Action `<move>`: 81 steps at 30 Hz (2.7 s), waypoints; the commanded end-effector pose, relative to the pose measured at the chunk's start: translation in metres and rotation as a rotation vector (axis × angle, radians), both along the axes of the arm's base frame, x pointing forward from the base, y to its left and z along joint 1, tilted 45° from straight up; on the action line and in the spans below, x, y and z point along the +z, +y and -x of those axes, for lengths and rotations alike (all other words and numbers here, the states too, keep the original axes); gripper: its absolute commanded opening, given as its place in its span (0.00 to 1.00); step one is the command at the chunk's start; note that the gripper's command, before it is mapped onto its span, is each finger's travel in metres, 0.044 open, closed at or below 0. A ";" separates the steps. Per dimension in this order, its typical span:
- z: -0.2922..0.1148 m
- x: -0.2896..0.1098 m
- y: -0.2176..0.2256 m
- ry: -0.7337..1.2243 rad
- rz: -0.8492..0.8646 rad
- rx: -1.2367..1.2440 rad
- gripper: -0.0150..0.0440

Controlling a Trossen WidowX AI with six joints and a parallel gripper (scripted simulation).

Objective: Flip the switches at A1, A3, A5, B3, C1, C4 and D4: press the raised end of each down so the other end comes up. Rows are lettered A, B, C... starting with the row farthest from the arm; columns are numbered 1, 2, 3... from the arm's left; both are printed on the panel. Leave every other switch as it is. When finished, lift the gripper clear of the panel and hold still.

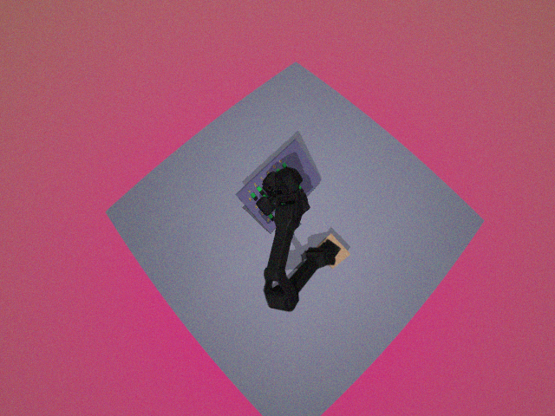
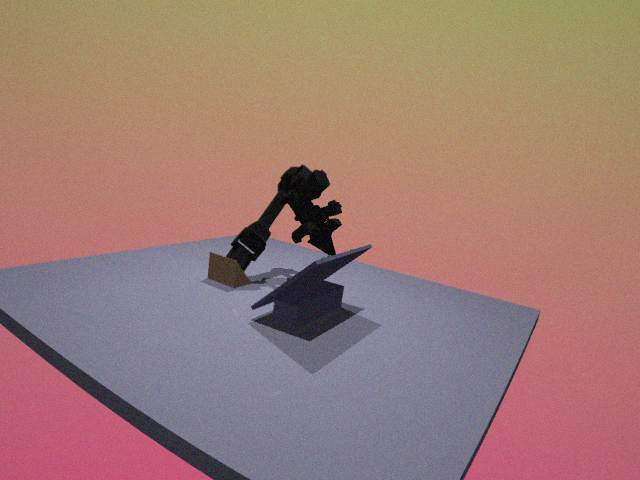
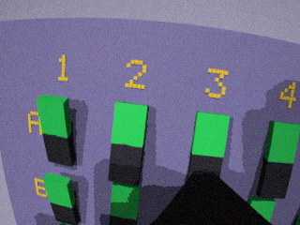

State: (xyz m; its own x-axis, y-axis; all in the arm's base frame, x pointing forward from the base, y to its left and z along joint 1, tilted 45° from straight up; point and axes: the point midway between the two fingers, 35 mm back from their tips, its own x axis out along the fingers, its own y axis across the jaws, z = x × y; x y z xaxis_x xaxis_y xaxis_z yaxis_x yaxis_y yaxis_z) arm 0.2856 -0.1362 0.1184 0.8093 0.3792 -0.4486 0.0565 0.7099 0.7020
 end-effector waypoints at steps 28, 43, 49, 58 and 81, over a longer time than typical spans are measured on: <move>-0.003 -0.002 0.001 0.004 0.001 -0.004 0.25; -0.004 -0.003 0.001 0.004 0.001 -0.004 0.25; -0.005 -0.004 0.002 0.004 0.001 -0.004 0.25; 0.045 0.025 -0.024 0.027 0.000 0.014 0.25; 0.018 -0.023 -0.074 0.039 0.004 0.029 0.25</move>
State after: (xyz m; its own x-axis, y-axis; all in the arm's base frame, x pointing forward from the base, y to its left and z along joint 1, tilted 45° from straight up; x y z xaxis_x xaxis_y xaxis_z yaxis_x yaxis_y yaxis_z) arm 0.2518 -0.2166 0.1057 0.7913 0.3834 -0.4762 0.0699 0.7170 0.6935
